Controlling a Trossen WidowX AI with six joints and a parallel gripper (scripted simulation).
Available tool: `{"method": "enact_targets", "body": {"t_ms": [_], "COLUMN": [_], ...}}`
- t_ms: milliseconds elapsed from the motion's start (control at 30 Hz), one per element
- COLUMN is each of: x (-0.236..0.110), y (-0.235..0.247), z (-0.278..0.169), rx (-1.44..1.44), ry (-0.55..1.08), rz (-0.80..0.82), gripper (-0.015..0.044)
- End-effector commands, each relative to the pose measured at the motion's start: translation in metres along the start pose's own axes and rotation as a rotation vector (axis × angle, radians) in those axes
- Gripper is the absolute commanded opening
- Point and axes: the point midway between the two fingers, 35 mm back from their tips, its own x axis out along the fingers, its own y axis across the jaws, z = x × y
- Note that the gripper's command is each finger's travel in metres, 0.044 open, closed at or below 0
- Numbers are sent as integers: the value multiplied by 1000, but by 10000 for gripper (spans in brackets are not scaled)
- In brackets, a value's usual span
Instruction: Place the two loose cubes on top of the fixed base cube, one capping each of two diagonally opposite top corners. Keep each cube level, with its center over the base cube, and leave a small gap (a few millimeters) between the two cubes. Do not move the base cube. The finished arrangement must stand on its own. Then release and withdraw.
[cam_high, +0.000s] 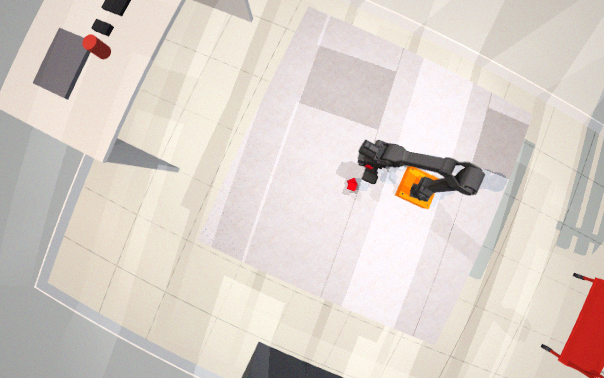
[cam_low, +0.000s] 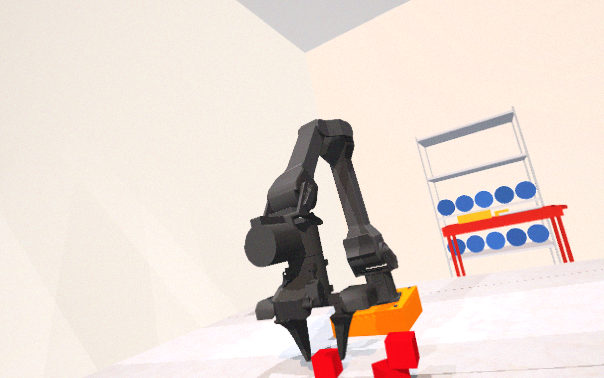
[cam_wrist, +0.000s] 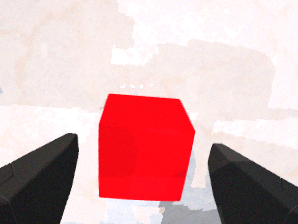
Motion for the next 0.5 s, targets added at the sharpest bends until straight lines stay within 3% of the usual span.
{"method": "enact_targets", "body": {"t_ms": [0,167,467], "x": [7,7,-6], "y": [1,1,0], "z": [-2,-2,1], "rx": [-3,-3,-3], "ry": [11,11,10], "rz": [4,4,4], "gripper": [239,107,105]}}
